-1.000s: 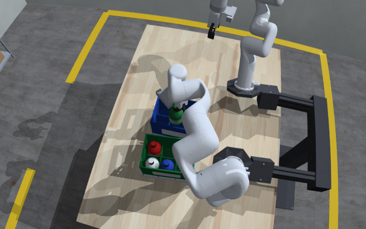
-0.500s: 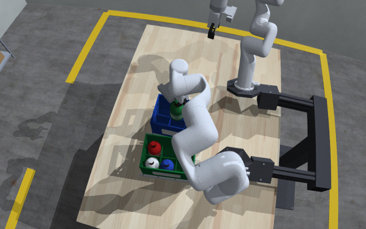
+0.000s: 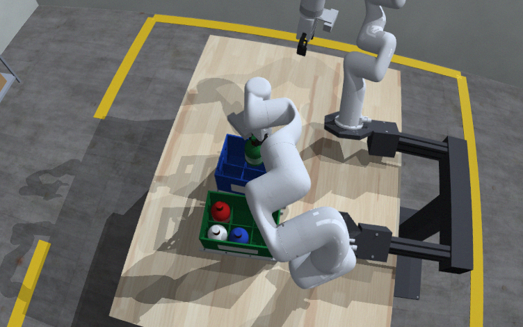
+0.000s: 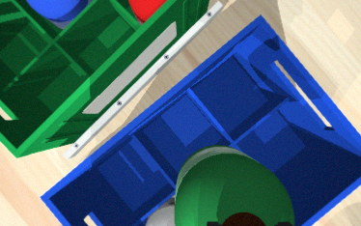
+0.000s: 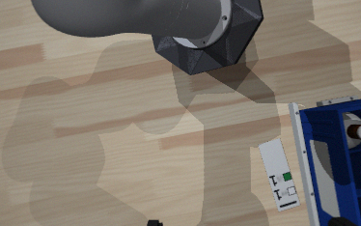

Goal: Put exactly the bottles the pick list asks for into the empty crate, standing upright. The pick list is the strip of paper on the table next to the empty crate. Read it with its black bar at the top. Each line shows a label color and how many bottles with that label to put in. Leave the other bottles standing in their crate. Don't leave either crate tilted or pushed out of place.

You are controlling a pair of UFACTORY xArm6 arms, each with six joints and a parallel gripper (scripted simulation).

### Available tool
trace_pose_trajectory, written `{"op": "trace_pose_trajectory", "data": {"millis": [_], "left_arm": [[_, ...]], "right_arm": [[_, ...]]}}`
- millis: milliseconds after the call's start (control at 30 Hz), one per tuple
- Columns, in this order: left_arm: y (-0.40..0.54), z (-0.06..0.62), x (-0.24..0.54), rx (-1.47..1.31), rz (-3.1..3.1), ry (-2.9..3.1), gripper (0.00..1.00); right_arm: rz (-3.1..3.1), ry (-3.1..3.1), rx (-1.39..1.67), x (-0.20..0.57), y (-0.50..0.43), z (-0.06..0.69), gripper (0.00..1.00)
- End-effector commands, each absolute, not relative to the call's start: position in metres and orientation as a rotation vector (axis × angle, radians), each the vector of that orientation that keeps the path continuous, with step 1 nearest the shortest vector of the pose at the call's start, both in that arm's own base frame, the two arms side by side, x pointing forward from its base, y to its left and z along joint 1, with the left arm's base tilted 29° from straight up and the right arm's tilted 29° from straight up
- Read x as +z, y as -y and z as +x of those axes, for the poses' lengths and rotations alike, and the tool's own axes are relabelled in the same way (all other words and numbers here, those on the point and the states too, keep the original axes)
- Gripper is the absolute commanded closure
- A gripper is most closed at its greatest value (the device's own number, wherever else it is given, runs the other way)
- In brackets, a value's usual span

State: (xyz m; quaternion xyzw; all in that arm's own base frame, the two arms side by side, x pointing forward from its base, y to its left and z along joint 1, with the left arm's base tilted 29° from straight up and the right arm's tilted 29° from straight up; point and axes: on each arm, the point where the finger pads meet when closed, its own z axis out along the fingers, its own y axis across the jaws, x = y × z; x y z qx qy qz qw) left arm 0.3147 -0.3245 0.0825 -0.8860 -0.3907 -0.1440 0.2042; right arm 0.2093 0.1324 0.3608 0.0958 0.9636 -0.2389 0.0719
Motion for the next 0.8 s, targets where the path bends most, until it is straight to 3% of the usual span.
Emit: {"op": "trace_pose_trajectory", "data": {"millis": [0,767], "left_arm": [[0.334,0.315,0.08,-0.404,-2.476,1.092,1.0],[0.362,0.314,0.065,-0.404,-2.476,1.092,1.0]], "right_arm": [[0.288,-2.896,-0.715,0.361,-0.133,0.21,0.0],[0.288,-2.896,-0.715,0.361,-0.133,0.21,0.0]]}}
